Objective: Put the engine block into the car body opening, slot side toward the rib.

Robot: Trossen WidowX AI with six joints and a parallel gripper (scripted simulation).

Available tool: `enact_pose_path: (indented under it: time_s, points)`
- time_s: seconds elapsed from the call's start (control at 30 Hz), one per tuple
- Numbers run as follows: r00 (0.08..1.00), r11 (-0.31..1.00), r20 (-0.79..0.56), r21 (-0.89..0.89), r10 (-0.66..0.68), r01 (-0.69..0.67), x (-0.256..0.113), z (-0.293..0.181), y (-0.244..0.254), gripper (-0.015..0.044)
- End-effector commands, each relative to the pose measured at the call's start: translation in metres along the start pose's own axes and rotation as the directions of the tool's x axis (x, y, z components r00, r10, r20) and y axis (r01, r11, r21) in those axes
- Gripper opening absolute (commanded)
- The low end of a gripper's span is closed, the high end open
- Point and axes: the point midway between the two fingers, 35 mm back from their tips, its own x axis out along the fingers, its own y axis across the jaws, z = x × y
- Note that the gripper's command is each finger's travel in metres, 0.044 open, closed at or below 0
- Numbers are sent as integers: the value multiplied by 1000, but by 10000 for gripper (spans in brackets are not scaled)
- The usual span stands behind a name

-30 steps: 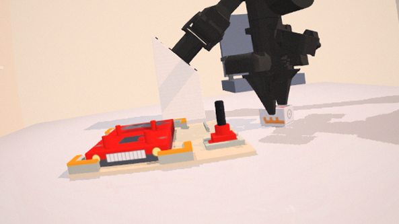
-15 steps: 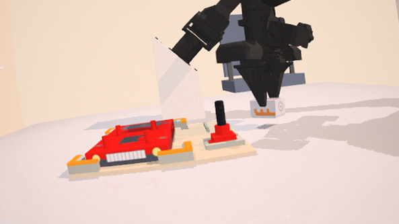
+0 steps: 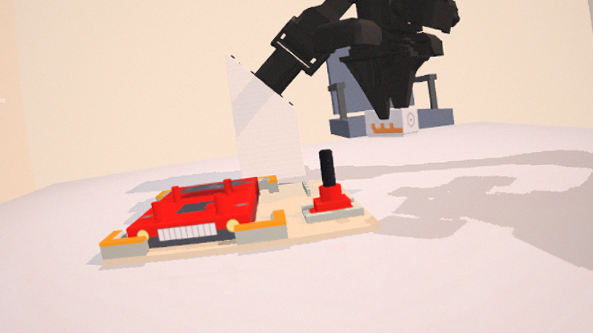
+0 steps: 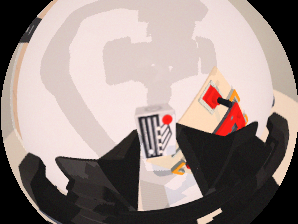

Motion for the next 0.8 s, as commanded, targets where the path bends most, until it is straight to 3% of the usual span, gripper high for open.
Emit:
enact_pose_path:
  time_s: [0.0, 0.53, 0.77]
  points:
    - [1000, 1000, 10, -11, 0, 0, -15, 4, 1, 0]
    - [999, 1000, 19, 7, 30, -30, -63, 1, 10, 0]
    - [999, 999, 20, 22, 32, -32, -66, 0, 7, 0]
